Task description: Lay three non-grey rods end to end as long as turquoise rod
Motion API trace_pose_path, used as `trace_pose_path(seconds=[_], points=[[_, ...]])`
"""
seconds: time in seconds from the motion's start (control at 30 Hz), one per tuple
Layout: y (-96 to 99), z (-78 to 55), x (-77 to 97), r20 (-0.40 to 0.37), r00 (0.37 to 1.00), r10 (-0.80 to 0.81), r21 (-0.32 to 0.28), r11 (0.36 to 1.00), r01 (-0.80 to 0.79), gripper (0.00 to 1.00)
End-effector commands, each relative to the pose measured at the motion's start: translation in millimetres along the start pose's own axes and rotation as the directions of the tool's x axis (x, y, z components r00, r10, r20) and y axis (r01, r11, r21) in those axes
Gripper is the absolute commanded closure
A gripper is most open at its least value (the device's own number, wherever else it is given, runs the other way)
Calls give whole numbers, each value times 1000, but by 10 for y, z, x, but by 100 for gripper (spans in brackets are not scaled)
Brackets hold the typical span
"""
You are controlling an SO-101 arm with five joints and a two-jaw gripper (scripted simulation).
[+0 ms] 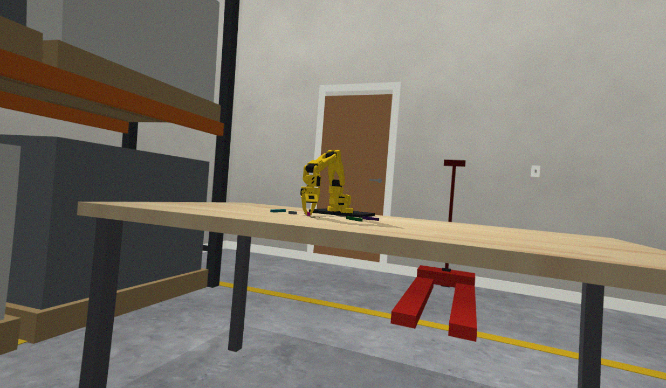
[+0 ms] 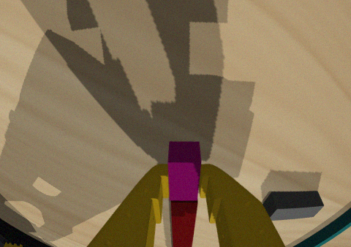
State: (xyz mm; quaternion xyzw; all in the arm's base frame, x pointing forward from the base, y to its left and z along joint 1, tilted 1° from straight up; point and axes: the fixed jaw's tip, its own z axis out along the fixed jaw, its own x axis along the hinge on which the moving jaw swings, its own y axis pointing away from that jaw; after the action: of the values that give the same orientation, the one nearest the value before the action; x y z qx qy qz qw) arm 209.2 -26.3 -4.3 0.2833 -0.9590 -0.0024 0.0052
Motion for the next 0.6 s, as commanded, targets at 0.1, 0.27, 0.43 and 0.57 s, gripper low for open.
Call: trace_pose_path(seconds=[0.1,0.27,0.43,0.57], points=[[-8,-3,32,-1,1000,3,-1,1000,-3,100],[-8,-3,32,-1,1000,3,-1,1000,-3,100],[-18,-21,24,6,1000,4,5,1000,-4,100],[-18,-21,24,6,1000,4,5,1000,-4,100]])
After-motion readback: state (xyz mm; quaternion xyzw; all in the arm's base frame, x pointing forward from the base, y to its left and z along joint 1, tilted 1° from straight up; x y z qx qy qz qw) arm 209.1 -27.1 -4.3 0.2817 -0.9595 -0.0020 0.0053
